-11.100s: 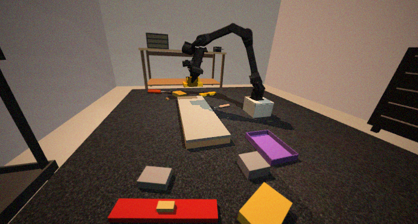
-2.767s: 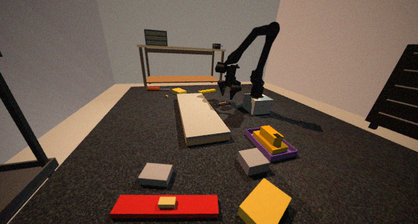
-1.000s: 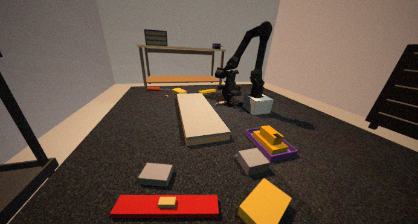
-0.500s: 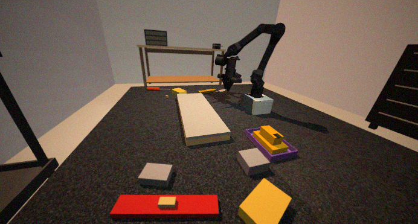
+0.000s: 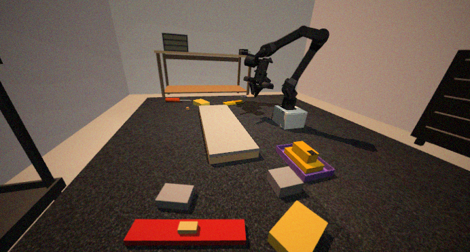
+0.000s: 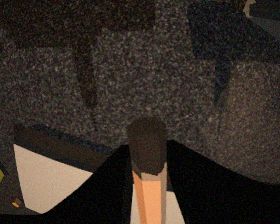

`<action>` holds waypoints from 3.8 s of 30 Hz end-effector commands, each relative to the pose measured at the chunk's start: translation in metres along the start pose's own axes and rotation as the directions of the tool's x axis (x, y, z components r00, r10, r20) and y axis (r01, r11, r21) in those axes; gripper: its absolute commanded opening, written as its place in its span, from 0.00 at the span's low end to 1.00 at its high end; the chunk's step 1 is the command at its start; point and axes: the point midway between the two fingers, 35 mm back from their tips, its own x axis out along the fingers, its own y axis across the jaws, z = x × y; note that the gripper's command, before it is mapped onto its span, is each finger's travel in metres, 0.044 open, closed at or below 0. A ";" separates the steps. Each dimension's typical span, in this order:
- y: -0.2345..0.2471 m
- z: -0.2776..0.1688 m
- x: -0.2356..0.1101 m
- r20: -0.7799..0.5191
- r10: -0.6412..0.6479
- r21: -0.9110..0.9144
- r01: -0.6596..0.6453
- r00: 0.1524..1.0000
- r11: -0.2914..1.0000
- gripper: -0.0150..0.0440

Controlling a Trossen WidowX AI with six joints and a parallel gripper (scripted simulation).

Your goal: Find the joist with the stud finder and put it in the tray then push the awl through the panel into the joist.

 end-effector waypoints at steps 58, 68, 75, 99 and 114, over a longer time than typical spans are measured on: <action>0.018 -0.094 -0.088 -0.854 0.386 -0.483 -0.258 0.348 -0.837 0.25; 0.012 -0.125 -0.090 -0.913 0.214 -0.313 -0.259 0.347 -0.914 0.25; 0.005 -0.147 -0.088 -0.937 0.086 -0.183 -0.266 0.340 -0.946 0.25; -0.023 -0.216 -0.068 -0.906 -0.325 0.265 -0.235 0.272 -0.935 0.25; -0.054 -0.255 -0.042 -0.807 -0.556 0.520 -0.205 0.201 -0.829 0.25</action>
